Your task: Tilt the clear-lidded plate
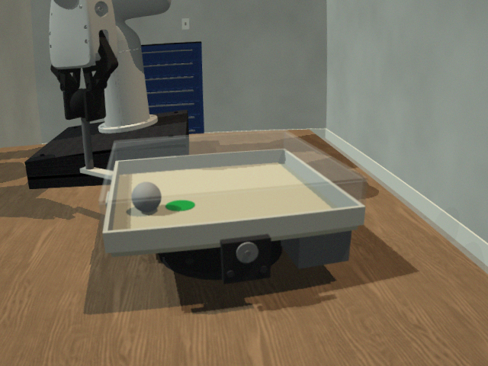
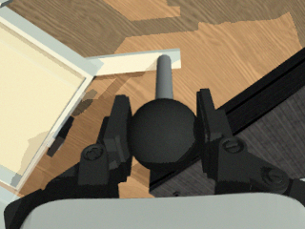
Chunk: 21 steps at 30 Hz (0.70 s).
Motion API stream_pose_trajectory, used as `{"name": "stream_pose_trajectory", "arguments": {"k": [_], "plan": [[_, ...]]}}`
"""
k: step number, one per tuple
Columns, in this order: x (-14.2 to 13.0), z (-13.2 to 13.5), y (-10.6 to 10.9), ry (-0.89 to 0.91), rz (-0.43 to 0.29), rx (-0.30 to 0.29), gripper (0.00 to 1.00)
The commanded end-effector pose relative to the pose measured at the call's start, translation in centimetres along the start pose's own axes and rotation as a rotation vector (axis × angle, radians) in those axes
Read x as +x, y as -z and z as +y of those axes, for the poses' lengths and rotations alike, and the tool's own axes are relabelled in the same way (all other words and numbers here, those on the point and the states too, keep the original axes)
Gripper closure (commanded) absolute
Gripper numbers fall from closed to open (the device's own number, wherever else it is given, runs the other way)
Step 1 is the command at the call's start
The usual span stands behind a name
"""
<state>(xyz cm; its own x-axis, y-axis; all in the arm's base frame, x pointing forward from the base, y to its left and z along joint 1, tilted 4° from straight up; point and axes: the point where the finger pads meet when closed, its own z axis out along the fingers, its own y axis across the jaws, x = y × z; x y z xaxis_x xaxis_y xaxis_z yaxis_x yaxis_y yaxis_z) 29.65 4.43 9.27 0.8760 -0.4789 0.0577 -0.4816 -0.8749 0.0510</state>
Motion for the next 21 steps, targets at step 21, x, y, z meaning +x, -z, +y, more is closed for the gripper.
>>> {"name": "stream_pose_trajectory", "arguments": {"k": [21], "plan": [[0.37, -0.12, 0.17, 0.001, 0.001, 0.001, 1.0]]}}
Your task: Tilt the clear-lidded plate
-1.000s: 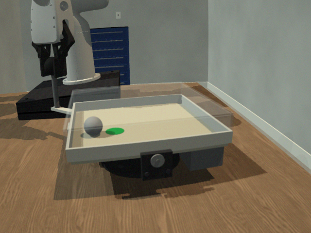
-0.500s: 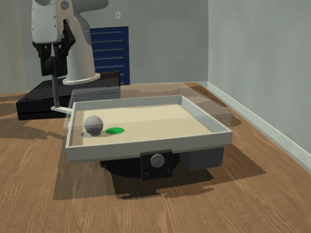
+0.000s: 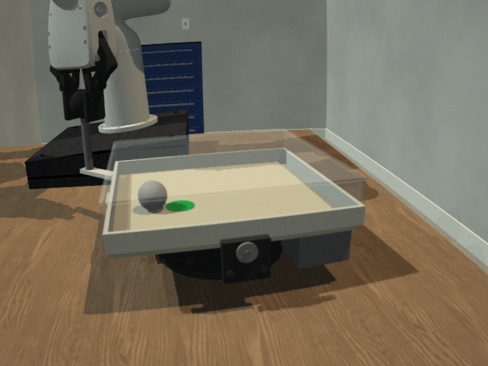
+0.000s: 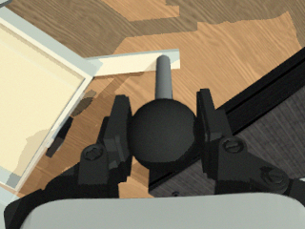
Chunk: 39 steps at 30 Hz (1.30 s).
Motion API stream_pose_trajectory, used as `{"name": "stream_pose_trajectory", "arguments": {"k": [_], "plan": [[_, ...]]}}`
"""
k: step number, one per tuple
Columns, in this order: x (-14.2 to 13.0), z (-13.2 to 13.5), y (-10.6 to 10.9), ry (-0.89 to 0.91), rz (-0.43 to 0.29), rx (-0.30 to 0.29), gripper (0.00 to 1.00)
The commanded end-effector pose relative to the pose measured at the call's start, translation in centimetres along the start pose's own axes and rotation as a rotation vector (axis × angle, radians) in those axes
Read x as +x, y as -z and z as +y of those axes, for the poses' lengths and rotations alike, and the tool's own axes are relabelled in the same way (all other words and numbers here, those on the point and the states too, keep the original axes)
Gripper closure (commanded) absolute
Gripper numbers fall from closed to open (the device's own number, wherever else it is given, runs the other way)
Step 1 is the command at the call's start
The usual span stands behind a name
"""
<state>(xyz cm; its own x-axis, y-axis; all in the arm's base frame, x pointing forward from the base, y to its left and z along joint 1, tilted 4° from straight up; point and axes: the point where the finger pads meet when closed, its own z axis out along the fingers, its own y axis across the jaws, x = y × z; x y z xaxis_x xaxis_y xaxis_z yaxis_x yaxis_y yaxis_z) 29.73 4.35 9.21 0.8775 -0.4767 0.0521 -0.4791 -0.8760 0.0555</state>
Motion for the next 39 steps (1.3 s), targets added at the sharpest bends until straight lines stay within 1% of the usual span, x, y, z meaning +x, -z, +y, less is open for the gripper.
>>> {"name": "stream_pose_trajectory", "arguments": {"k": [1, 13, 39], "plan": [[0.27, -0.15, 0.23, -0.002, 0.006, 0.005, 1.0], [-0.14, -0.11, 0.13, -0.002, 0.006, 0.005, 1.0], [0.08, -0.1, 0.12, -0.002, 0.006, 0.005, 1.0]]}}
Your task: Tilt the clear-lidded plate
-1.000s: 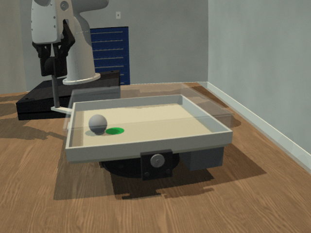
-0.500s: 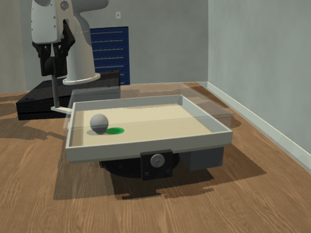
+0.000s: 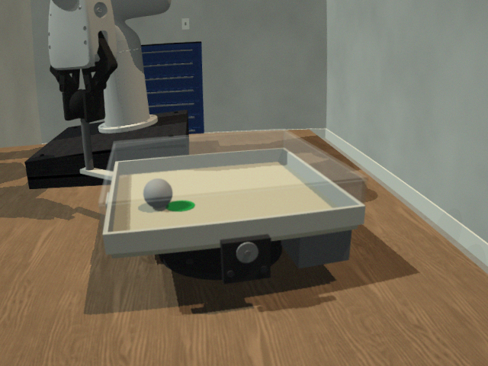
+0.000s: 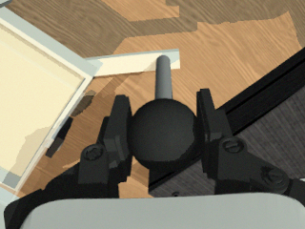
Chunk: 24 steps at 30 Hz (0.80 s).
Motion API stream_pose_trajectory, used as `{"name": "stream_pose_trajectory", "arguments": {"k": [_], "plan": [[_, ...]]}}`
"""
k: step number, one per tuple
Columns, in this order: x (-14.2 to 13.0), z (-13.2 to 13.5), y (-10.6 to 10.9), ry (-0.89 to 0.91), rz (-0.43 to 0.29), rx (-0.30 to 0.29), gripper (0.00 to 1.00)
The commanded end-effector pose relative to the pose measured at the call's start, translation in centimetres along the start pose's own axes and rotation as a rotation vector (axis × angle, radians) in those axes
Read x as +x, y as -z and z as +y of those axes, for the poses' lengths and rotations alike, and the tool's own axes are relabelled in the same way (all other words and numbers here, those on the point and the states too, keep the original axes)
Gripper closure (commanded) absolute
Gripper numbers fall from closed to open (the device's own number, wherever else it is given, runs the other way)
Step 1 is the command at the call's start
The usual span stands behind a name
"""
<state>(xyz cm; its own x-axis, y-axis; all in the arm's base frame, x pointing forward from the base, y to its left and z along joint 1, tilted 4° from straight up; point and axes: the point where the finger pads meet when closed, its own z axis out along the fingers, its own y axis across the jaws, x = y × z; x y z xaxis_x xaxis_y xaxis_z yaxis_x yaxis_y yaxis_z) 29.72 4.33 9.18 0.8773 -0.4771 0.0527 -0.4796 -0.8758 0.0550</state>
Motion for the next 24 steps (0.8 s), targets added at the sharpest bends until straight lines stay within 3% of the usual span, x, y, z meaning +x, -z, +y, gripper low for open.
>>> {"name": "stream_pose_trajectory", "arguments": {"k": [1, 24], "plan": [[0.0, -0.11, 0.13, -0.001, 0.006, 0.005, 1.0], [0.17, -0.28, 0.53, -0.001, 0.006, 0.005, 1.0]]}}
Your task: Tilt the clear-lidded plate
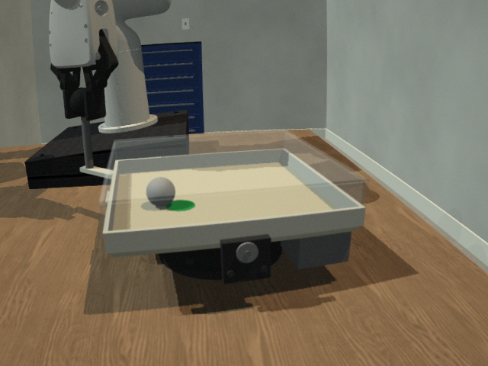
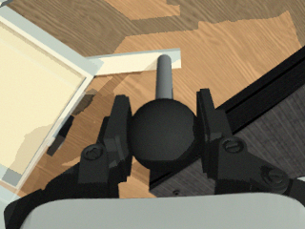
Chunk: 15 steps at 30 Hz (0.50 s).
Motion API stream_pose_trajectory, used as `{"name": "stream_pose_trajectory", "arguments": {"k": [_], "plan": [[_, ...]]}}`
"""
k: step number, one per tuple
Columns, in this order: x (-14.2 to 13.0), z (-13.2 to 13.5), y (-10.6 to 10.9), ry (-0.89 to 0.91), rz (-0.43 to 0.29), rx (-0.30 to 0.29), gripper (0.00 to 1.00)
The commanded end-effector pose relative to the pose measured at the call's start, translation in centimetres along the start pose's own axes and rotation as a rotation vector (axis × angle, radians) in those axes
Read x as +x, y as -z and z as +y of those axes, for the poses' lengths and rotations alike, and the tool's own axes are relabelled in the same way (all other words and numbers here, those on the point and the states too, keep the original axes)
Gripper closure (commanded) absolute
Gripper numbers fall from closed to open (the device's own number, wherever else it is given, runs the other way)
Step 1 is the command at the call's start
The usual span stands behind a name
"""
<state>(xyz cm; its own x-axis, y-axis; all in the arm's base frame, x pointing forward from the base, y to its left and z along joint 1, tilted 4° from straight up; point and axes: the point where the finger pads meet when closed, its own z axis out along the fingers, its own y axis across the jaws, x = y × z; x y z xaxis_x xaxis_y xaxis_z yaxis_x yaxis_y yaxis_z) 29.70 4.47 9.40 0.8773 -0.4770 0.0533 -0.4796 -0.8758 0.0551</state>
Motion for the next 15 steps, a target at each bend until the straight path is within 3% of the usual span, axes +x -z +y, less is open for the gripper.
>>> {"name": "stream_pose_trajectory", "arguments": {"k": [1, 15], "plan": [[0.25, -0.19, 0.31, -0.001, 0.005, 0.005, 1.0], [0.15, 0.07, -0.3, -0.001, 0.005, 0.005, 1.0]]}}
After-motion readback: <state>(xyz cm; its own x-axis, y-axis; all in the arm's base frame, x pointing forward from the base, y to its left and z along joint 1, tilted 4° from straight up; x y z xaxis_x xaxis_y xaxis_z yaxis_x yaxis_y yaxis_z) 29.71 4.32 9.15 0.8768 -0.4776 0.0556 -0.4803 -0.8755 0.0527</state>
